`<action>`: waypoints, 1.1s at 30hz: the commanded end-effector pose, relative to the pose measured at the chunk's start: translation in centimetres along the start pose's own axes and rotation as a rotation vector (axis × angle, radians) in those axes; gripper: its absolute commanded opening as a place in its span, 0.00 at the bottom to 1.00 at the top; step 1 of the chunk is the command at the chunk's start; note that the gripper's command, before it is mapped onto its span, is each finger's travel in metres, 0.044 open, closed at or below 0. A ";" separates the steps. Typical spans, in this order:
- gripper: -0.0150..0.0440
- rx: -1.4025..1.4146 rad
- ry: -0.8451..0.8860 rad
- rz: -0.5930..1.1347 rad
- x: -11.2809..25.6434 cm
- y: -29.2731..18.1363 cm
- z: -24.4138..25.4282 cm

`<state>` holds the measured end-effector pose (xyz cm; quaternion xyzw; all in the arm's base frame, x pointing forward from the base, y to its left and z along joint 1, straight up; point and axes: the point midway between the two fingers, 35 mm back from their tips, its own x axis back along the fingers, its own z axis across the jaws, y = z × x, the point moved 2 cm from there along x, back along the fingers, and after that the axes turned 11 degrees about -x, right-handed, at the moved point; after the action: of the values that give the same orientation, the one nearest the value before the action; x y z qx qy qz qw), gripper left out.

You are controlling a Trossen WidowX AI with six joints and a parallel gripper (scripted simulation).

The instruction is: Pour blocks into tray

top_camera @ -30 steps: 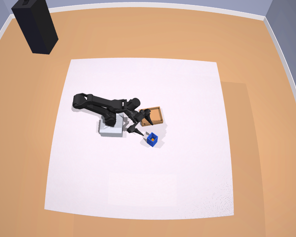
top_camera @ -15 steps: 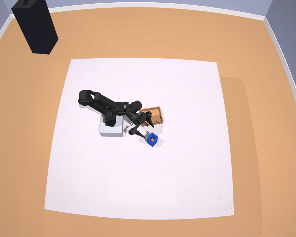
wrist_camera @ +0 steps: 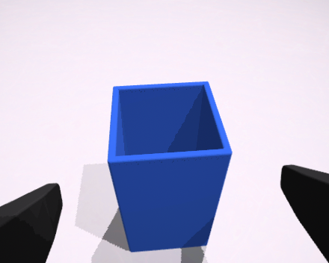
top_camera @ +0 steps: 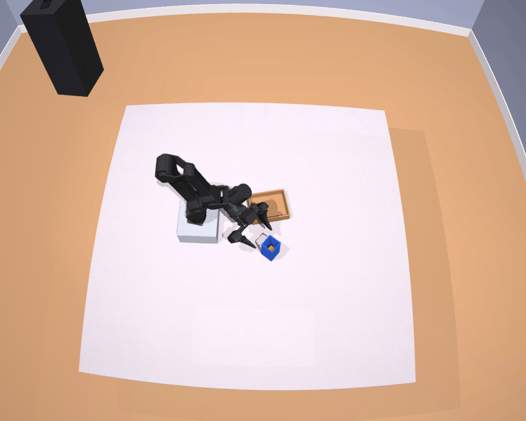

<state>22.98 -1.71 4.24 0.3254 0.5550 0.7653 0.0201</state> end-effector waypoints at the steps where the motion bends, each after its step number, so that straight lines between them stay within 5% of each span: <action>1: 1.00 0.007 -0.012 0.007 -0.1 -0.7 -0.5; 33: 1.00 -0.004 0.002 -0.014 -4.7 -0.3 -0.6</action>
<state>25.90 -3.80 1.99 0.3201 0.5542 0.7678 0.0301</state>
